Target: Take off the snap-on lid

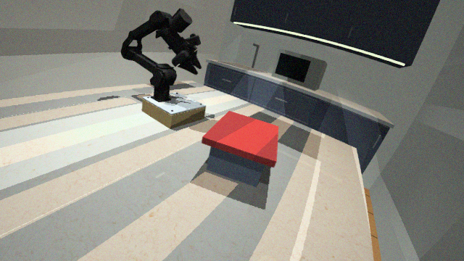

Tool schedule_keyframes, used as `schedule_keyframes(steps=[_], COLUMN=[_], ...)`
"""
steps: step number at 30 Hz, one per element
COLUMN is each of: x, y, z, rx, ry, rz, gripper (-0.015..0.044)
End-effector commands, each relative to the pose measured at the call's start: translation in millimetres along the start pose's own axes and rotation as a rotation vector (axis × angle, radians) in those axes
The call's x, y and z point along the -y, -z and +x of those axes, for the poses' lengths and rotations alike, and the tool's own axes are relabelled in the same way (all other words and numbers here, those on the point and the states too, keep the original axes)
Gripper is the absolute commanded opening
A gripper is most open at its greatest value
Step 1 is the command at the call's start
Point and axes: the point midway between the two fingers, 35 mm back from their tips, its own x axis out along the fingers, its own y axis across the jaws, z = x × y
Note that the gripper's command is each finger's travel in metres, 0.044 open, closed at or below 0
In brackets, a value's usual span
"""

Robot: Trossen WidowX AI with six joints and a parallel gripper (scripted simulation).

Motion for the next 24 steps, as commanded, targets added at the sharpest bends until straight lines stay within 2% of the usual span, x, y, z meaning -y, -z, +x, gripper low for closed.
schedule_keyframes(steps=[1,6,7,13,20,24], x=[1.3,41.3,52.0,97.2,192.6,212.1], y=[-1.4,-34.5,-40.6,-63.3,-73.5,-70.7], z=[0.6,17.2,20.9,31.7,42.0,42.4], rx=[0.0,0.021,0.029,0.095,0.262,0.302], ry=[0.004,0.098,0.119,0.166,0.208,0.208], rz=[0.012,0.334,0.41,0.803,1.475,1.601], gripper=[0.0374,0.0243,0.0235,0.0235,0.0235,0.0235])
